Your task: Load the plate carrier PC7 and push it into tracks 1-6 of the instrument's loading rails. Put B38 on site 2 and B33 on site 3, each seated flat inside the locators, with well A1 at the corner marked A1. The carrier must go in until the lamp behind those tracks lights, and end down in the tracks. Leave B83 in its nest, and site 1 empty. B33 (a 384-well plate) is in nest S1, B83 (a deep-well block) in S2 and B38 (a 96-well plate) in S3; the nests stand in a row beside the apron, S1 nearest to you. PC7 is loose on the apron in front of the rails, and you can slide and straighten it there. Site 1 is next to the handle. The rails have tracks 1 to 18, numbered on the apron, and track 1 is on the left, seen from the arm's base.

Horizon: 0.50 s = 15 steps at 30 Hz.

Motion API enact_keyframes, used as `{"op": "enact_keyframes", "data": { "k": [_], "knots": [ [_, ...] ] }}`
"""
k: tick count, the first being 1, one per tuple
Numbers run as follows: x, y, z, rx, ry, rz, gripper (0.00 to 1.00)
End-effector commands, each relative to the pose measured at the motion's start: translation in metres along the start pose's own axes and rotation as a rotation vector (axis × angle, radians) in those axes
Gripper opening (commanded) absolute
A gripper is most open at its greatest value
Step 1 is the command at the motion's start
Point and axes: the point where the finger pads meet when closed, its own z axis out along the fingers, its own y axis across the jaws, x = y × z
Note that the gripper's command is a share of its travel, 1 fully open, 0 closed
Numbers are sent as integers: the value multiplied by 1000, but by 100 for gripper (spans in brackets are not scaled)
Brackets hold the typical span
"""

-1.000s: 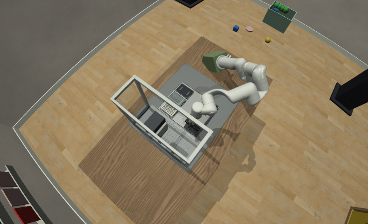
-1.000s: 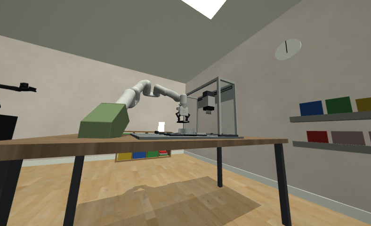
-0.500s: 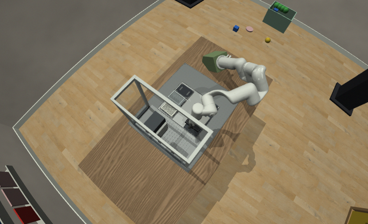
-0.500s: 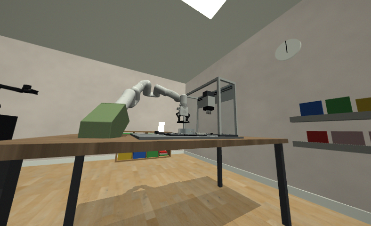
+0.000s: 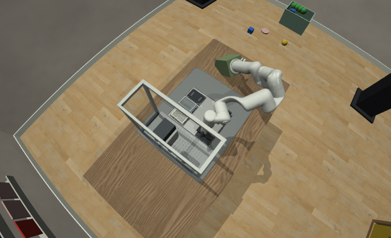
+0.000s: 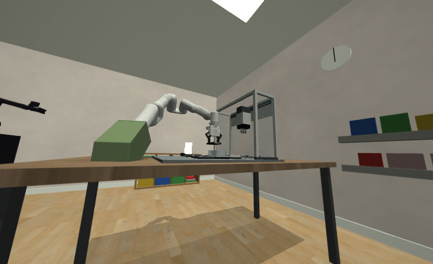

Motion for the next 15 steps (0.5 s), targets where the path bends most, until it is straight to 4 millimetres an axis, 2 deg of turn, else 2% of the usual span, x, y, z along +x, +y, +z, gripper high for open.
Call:
{"op": "enact_keyframes", "data": {
  "k": [1,15],
  "knots": [
    [0,1,5,-4,-1,-1,0],
    [0,1,25,-4,-1,-1,0]
  ]
}}
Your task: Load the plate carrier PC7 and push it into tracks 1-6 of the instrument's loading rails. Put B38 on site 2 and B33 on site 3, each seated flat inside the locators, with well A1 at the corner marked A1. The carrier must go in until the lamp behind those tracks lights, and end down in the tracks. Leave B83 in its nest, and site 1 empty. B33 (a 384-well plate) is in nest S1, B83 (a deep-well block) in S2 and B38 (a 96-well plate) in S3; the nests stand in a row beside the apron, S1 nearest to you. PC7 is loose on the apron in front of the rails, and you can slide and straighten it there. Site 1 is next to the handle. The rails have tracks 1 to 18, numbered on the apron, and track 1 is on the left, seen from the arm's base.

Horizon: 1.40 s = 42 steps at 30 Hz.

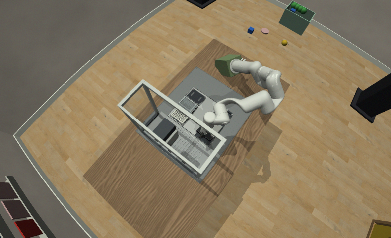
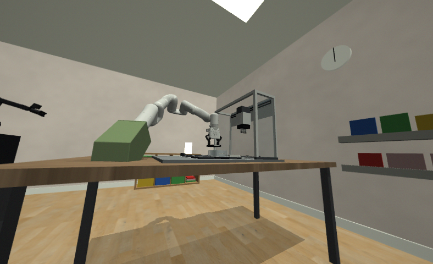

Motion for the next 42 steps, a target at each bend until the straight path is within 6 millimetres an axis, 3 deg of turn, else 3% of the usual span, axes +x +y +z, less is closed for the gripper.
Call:
{"op": "enact_keyframes", "data": {
  "k": [1,42],
  "knots": [
    [0,1,5,-3,-1,-1,0],
    [0,1,66,-4,0,-1,0]
  ]
}}
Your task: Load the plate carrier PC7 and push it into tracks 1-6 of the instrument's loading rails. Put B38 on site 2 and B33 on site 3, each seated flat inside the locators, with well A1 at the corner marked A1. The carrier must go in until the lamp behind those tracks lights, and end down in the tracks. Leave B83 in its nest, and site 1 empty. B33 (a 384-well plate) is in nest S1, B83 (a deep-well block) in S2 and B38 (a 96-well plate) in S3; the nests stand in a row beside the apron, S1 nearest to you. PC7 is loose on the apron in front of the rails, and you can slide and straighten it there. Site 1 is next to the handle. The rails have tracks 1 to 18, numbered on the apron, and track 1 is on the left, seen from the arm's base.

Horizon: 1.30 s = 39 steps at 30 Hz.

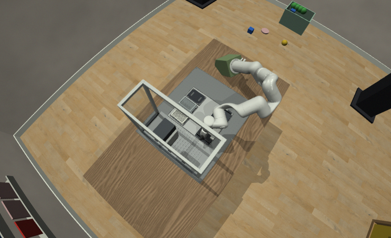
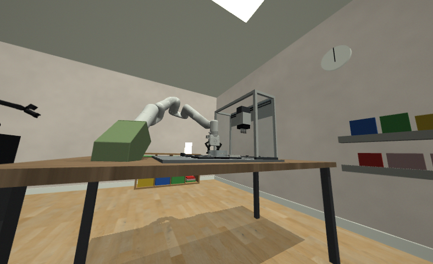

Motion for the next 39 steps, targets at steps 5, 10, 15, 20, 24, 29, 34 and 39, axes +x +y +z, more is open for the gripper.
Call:
{"op": "enact_keyframes", "data": {
  "k": [5,10,15,20,24,29,34,39],
  "knots": [
    [0,2,2,-4,0,-1,0],
    [0,2,2,-4,0,-1,0],
    [0,2,2,-4,0,-1,0],
    [0,2,2,-4,0,-1,0],
    [0,2,5,-4,0,-1,0],
    [0,2,8,-4,0,-1,0],
    [0,2,12,-4,0,-1,0],
    [0,2,14,-4,0,-1,0]
  ]
}}
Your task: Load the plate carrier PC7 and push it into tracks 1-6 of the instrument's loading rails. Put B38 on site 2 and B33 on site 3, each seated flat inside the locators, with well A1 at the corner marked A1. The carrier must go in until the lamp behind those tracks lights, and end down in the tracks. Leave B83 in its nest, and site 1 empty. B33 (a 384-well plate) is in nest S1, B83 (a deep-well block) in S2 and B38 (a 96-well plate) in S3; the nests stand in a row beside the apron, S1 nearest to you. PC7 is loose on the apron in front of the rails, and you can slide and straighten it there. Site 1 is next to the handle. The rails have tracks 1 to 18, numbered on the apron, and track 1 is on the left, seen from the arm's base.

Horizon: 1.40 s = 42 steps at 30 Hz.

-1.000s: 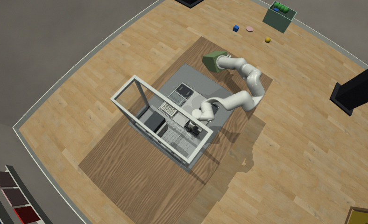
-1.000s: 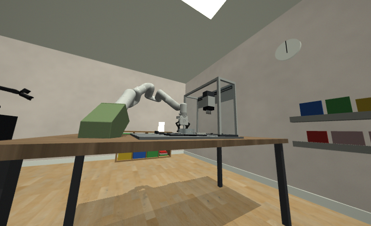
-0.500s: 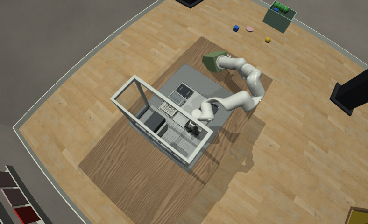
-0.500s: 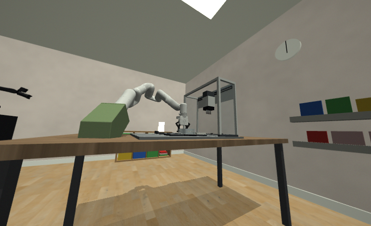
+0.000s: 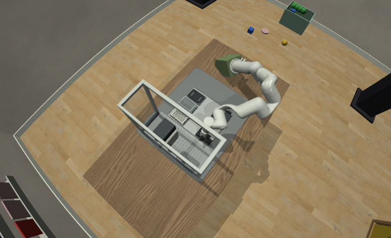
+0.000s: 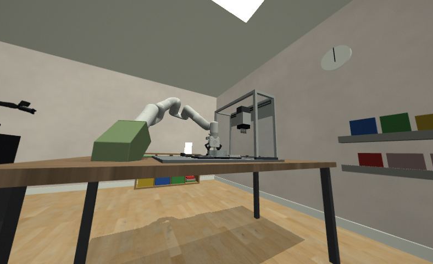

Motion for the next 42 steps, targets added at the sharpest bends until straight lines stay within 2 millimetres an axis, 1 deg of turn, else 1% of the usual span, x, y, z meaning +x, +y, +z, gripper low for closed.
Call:
{"op": "enact_keyframes", "data": {
  "k": [1,21,22,42],
  "knots": [
    [0,1,1,-4,0,-1,0],
    [0,1,2,-4,0,-1,0],
    [0,1,3,-4,0,-1,100],
    [0,2,3,-4,0,-1,100]
  ]
}}
